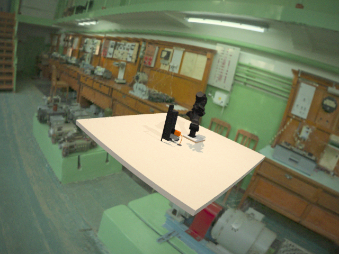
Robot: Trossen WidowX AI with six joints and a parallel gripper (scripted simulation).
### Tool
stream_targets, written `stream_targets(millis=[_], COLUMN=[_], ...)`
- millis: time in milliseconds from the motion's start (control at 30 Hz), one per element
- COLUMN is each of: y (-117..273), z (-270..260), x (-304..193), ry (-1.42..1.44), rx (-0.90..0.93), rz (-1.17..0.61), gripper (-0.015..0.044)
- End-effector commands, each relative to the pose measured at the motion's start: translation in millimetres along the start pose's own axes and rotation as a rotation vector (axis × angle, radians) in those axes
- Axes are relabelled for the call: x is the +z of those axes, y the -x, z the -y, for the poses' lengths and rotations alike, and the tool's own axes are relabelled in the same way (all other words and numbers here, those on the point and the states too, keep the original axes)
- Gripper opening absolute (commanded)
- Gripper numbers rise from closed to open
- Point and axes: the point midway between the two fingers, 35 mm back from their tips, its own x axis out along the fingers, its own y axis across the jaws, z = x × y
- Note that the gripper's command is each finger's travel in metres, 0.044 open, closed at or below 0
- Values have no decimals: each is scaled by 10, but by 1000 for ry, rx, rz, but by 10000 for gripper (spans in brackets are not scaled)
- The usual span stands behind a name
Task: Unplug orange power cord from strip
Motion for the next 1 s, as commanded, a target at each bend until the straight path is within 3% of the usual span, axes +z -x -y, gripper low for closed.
stream_targets(millis=[0, 333, 967], y=[-328, -850, -817], z=[-245, -954, -1069], x=[-11, 78, -19], ry=[-245, -838, -847], rx=[230, 842, 854], rz=[70, 83, 80], gripper=[160, 160, 160])
